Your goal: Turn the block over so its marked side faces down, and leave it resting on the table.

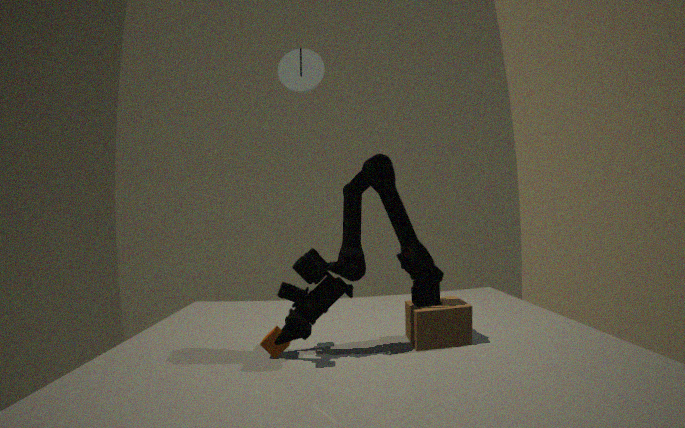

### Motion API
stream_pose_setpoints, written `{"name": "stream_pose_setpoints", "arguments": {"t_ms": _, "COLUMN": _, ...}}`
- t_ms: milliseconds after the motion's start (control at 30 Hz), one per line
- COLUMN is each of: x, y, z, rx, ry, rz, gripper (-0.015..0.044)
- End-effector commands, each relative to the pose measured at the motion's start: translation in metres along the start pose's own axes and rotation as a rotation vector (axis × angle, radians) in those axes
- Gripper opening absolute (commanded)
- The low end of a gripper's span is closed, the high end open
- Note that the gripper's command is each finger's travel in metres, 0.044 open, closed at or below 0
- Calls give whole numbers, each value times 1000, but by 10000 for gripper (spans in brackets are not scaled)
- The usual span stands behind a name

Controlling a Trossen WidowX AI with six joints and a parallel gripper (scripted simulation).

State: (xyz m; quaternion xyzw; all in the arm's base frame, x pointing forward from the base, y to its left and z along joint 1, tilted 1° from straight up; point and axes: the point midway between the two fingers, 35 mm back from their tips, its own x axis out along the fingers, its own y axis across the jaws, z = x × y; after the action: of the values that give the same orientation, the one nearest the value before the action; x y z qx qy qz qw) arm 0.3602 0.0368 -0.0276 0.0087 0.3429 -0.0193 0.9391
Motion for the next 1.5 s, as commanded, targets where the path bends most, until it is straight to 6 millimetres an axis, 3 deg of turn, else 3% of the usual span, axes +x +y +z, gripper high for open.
{"name": "stream_pose_setpoints", "arguments": {"t_ms": 0, "x": 1, "y": -2, "z": -13, "rx": -9, "ry": -32, "rz": -6, "gripper": 0}}
{"name": "stream_pose_setpoints", "arguments": {"t_ms": 467, "x": -13, "y": -5, "z": -18, "rx": -2, "ry": -206, "rz": -7, "gripper": 0}}
{"name": "stream_pose_setpoints", "arguments": {"t_ms": 1100, "x": -16, "y": -5, "z": -16, "rx": -2, "ry": -235, "rz": -7, "gripper": 0}}
{"name": "stream_pose_setpoints", "arguments": {"t_ms": 1467, "x": -16, "y": -5, "z": -16, "rx": -2, "ry": -235, "rz": -7, "gripper": 289}}
